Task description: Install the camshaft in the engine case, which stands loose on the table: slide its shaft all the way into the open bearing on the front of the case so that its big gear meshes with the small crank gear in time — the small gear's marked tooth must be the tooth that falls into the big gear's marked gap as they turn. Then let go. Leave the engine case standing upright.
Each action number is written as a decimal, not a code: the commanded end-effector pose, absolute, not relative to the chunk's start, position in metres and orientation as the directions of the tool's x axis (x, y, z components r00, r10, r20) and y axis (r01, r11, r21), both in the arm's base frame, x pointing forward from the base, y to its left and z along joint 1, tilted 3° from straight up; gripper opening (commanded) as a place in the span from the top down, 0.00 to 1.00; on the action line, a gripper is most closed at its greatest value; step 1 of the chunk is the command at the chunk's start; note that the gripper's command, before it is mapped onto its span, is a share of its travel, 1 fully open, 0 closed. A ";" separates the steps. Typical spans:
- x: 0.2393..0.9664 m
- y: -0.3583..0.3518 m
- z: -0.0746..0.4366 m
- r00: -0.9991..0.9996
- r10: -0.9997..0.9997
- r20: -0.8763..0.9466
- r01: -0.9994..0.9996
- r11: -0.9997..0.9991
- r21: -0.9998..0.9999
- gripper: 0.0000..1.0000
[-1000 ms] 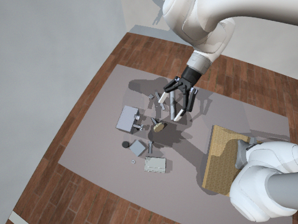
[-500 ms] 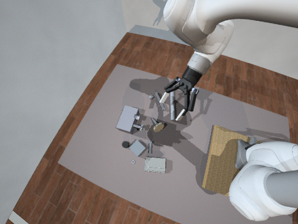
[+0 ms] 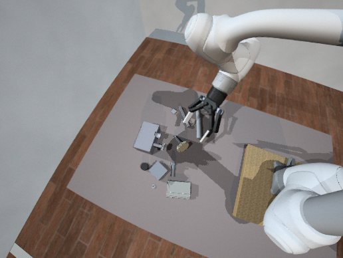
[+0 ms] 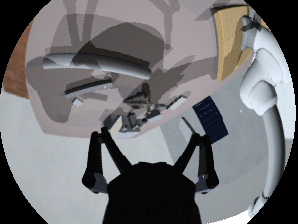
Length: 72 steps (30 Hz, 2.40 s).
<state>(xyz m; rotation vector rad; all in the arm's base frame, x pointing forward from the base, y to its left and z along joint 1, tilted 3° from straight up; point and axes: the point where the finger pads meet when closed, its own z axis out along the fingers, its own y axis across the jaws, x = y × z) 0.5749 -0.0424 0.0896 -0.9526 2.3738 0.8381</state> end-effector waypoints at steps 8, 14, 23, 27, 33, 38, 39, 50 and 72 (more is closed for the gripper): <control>0.574 -0.043 0.072 -0.662 -0.458 -0.593 -0.729 0.578 0.368 0.00; 0.574 -0.043 0.069 -0.662 -0.458 -0.593 -0.729 0.578 0.368 0.00; 0.574 -0.043 0.069 -0.662 -0.458 -0.593 -0.729 0.578 0.368 0.79; 0.574 -0.043 0.069 -0.662 -0.458 -0.593 -0.729 0.578 0.368 0.79; 0.574 -0.043 0.069 -0.662 -0.458 -0.593 -0.729 0.578 0.368 0.79; 0.574 -0.043 0.069 -0.662 -0.458 -0.593 -0.729 0.578 0.368 0.79; 0.574 -0.043 0.069 -0.662 -0.458 -0.593 -0.729 0.578 0.368 0.79; 0.574 -0.043 0.069 -0.662 -0.458 -0.593 -0.729 0.578 0.368 0.79; 0.578 -0.027 0.052 -0.662 -0.458 -0.593 -0.729 0.578 0.368 0.79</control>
